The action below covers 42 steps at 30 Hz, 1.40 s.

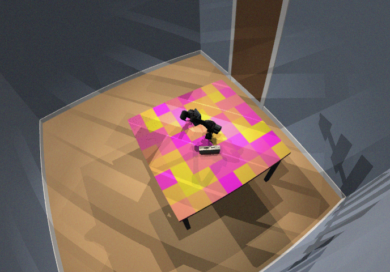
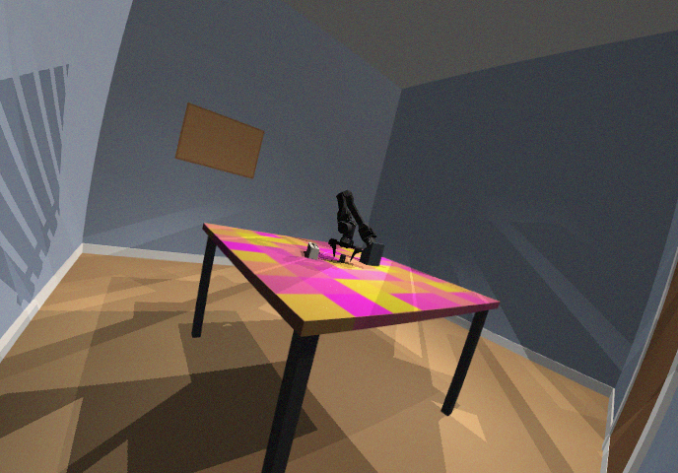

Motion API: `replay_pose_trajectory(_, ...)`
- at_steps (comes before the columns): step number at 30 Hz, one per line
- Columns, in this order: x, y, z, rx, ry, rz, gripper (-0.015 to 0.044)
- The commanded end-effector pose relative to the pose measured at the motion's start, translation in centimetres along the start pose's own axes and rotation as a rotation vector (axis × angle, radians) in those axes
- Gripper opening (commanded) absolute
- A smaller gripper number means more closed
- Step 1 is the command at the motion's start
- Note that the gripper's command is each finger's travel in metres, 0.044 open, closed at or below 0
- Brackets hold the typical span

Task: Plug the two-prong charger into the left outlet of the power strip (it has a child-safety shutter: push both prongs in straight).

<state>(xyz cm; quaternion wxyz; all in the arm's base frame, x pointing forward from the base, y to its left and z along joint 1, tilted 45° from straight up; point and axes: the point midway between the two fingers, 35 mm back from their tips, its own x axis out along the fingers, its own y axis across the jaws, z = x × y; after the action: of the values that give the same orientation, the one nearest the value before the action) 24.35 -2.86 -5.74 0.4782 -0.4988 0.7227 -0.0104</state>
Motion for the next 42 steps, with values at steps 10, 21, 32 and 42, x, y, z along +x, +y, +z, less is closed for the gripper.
replay_pose_trajectory(10,0.1,0.0,0.0,0.000,0.001,0.000,0.0204)
replay_pose_trajectory(21,-0.1,0.0,0.0,-0.001,0.001,0.000,0.0052)
replay_pose_trajectory(32,-4.4,0.2,-0.4,-0.010,0.004,0.002,0.0000)
replay_pose_trajectory(42,-5.3,0.1,-0.4,0.053,0.004,0.006,0.0000)
